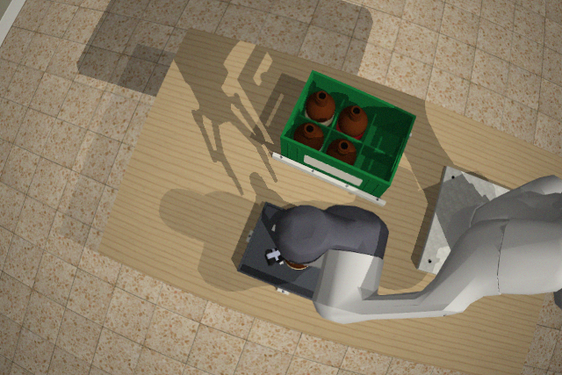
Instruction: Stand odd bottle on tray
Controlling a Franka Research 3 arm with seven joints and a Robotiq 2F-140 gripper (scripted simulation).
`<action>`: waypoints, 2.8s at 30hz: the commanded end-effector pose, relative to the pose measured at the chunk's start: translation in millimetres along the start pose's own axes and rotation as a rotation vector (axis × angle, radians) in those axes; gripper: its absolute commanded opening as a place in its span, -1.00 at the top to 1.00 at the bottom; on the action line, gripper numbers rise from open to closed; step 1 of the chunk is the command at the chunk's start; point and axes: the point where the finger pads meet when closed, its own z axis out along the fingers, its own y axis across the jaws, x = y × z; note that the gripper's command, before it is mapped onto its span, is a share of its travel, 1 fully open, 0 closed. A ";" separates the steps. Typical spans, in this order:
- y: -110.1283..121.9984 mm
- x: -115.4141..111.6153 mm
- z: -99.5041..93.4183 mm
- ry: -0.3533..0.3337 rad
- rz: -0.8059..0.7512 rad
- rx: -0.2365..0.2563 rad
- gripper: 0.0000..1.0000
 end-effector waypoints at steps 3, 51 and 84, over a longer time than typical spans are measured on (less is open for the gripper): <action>0.9 -0.3 0.1 0.002 0.007 -0.004 -1.00; 0.9 -0.3 0.1 0.002 0.007 -0.004 -1.00; 0.8 -0.3 -17.4 0.002 0.007 -0.004 -1.00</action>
